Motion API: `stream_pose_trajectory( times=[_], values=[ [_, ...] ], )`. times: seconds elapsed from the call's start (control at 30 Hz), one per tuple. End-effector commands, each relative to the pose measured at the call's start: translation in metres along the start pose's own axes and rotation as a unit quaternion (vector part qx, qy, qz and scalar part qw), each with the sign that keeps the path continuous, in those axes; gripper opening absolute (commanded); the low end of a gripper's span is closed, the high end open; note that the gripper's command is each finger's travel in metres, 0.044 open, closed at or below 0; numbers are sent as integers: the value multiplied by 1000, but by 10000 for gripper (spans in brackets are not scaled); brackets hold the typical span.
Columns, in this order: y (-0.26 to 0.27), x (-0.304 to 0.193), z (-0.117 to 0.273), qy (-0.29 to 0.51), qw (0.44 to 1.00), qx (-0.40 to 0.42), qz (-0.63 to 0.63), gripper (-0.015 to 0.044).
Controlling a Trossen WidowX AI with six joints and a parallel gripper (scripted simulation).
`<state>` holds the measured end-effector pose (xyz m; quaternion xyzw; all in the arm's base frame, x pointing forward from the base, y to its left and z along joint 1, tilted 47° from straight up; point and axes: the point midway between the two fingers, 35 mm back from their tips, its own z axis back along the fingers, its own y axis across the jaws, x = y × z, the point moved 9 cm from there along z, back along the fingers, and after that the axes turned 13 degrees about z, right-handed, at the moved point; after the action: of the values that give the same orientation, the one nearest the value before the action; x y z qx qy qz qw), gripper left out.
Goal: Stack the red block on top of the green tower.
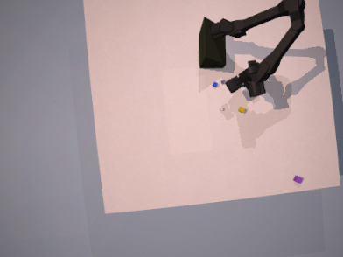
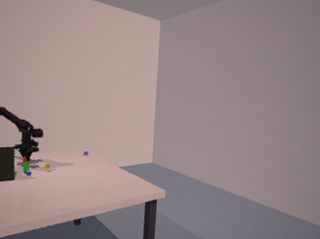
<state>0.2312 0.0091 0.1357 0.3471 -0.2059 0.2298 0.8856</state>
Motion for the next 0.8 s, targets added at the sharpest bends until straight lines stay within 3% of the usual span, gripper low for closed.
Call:
stream_pose_trajectory(
  times=[0.0, 0.6, 0.77],
  values=[
    [0, -1, -1, 1, 1000, 0, -4, 0],
    [0, -1, 0, 1, 1000, 0, -4, 0],
    [0, -1, -1, 0, 1000, 0, -1, 131]
  ],
)
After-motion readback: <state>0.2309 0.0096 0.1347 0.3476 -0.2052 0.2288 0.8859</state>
